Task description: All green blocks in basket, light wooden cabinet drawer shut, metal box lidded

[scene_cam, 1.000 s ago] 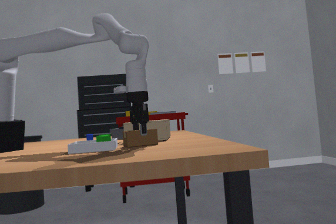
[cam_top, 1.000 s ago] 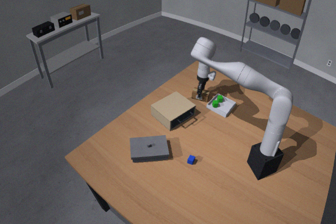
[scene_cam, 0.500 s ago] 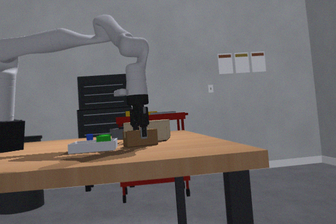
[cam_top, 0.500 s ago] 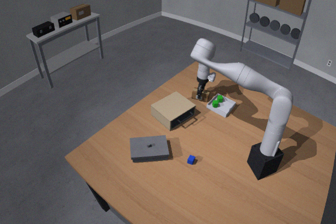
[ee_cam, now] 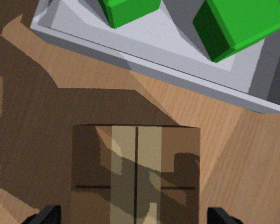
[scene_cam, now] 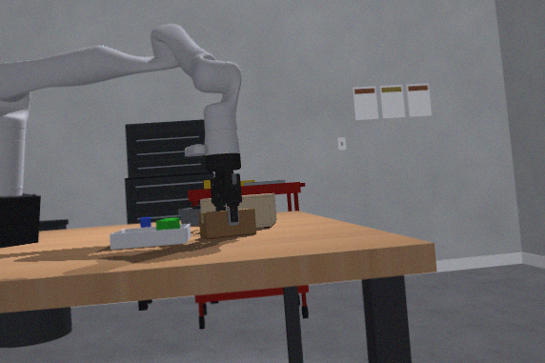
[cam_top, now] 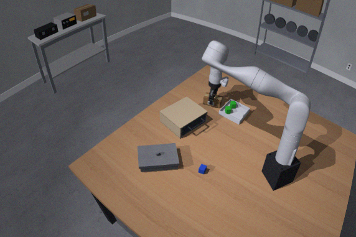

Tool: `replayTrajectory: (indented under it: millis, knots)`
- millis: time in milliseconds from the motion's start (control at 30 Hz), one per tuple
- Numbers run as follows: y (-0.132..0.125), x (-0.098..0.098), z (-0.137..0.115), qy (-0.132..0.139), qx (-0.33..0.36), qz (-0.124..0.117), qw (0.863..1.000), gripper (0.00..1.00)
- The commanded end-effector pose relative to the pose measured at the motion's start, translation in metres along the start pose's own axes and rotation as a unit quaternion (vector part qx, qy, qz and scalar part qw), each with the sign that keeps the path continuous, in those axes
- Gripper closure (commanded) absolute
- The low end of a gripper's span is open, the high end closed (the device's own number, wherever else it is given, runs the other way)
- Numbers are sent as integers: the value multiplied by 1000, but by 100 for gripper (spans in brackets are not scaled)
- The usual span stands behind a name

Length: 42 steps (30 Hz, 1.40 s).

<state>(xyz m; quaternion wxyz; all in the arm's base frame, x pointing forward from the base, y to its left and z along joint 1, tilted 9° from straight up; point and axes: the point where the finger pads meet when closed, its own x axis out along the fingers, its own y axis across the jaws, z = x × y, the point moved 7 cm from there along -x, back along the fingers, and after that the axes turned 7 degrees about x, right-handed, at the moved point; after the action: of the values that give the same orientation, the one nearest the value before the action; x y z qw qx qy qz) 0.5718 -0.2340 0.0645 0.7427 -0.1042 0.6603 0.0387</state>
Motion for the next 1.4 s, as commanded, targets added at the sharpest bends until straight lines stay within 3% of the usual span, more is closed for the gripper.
replayTrajectory:
  millis: [0,800,833,1367]
  knots:
    - [0,-1,1,-1,0,0,1000,7]
    - [0,-1,1,-1,0,0,1000,7]
    - [0,-1,1,-1,0,0,1000,33]
    - [0,-1,1,-1,0,0,1000,33]
